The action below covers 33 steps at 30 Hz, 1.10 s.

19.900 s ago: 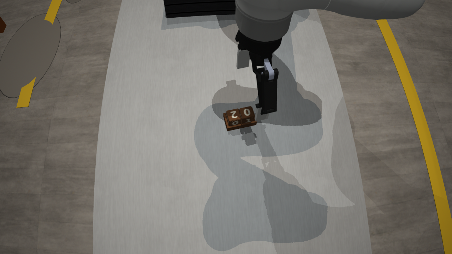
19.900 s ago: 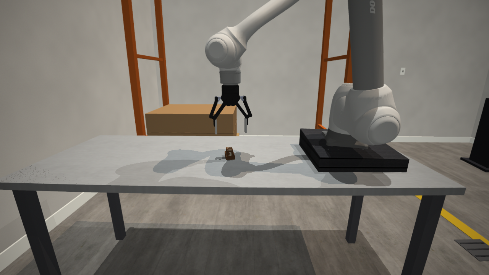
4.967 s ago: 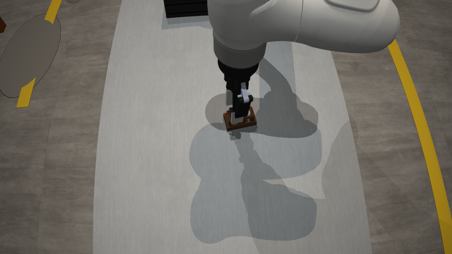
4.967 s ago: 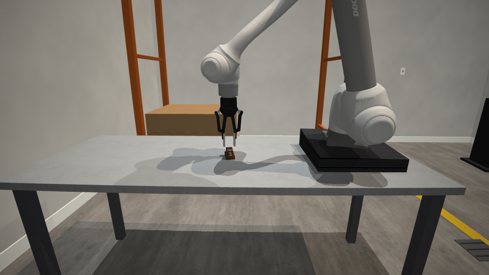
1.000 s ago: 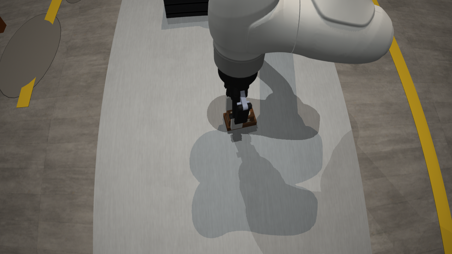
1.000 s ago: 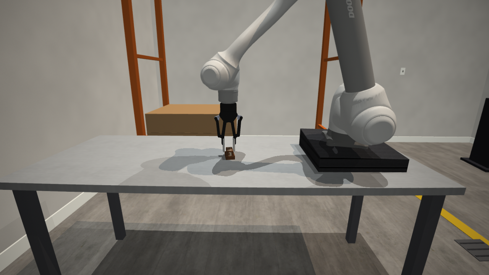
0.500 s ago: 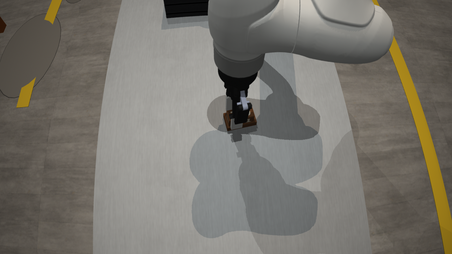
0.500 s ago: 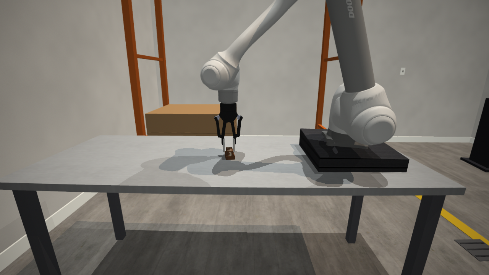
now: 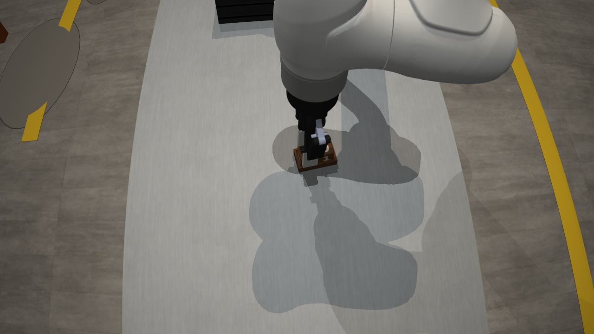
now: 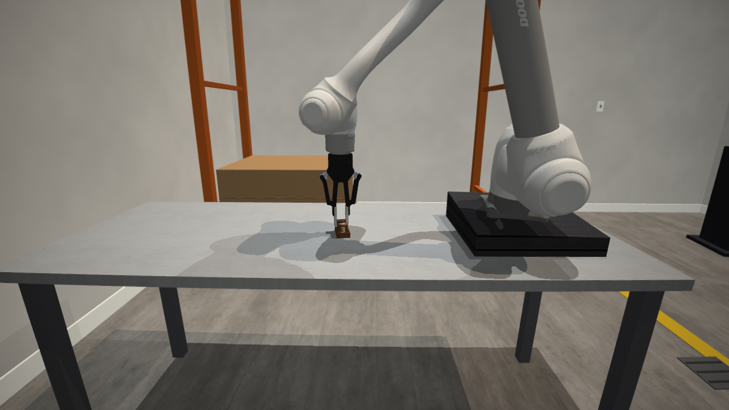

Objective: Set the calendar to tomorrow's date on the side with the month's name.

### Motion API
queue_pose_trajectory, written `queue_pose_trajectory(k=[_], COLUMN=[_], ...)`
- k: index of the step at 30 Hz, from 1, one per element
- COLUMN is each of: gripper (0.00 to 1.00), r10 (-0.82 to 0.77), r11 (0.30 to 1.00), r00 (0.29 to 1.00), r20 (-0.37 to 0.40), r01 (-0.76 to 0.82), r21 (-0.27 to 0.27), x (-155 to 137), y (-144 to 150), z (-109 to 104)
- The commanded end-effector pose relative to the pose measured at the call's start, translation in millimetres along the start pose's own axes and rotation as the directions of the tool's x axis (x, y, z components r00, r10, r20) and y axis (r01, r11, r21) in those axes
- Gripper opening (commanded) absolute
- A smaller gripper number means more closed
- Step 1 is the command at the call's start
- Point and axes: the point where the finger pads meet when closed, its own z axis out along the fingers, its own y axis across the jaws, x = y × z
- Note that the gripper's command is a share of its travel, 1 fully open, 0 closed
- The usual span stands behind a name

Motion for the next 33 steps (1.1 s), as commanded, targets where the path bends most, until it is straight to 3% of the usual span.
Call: queue_pose_trajectory(k=[1, 24, 33], gripper=[0.16, 0.16, 0.16], r10=[-0.007, -0.007, -0.007], r11=[1.0, 1.0, 1.0], r00=[1.0, 1.0, 1.0], r20=[0.002, 0.002, 0.002], r01=[0.007, 0.007, 0.007], r21=[-0.003, -0.003, -0.003], x=[-3, -3, -3], y=[3, 3, 3], z=[4, 3, -35])
